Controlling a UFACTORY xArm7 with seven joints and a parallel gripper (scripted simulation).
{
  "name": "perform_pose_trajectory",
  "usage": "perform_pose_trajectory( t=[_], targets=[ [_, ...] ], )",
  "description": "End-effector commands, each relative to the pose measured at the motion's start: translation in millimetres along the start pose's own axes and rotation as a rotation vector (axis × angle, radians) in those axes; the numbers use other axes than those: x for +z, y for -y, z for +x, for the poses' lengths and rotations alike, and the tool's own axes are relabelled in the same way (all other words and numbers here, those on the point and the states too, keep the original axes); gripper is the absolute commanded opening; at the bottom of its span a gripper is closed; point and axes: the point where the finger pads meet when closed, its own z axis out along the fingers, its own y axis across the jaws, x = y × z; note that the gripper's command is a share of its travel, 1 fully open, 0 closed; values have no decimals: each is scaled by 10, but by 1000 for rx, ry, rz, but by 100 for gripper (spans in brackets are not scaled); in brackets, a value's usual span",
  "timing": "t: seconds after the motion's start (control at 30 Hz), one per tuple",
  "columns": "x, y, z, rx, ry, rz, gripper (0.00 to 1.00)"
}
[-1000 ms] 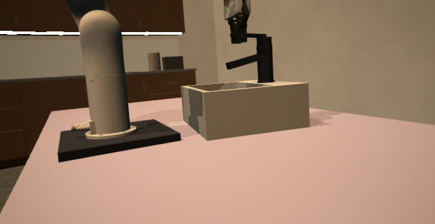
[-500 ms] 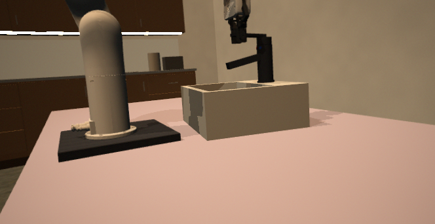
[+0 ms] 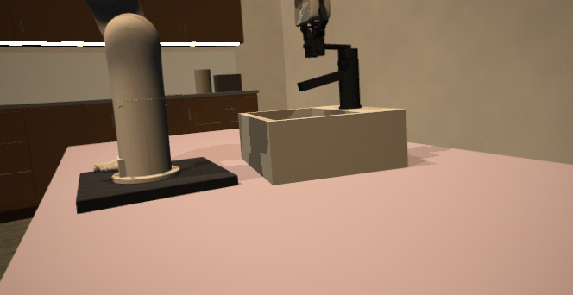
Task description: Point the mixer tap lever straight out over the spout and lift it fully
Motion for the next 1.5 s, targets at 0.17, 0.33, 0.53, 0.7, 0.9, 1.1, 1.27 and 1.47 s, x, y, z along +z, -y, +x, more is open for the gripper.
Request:
perform_pose_trajectory(
  t=[0.17, 0.33, 0.53, 0.7, 0.9, 1.1, 1.27, 1.47],
  targets=[
    [-17, 1, 11, 0, -5, 0, 0],
    [-19, 1, 11, 0, -5, 0, 0],
    [-50, 1, 20, 0, -5, 0, 0],
    [-147, 1, 53, 0, -5, 0, 0],
    [-264, 1, 113, 0, -5, 0, 0],
    [-304, 1, 139, 0, -5, 0, 0],
    [-312, 1, 144, 0, -5, 0, 0],
    [-312, 1, 144, 0, -5, 0, 0]
  ],
)
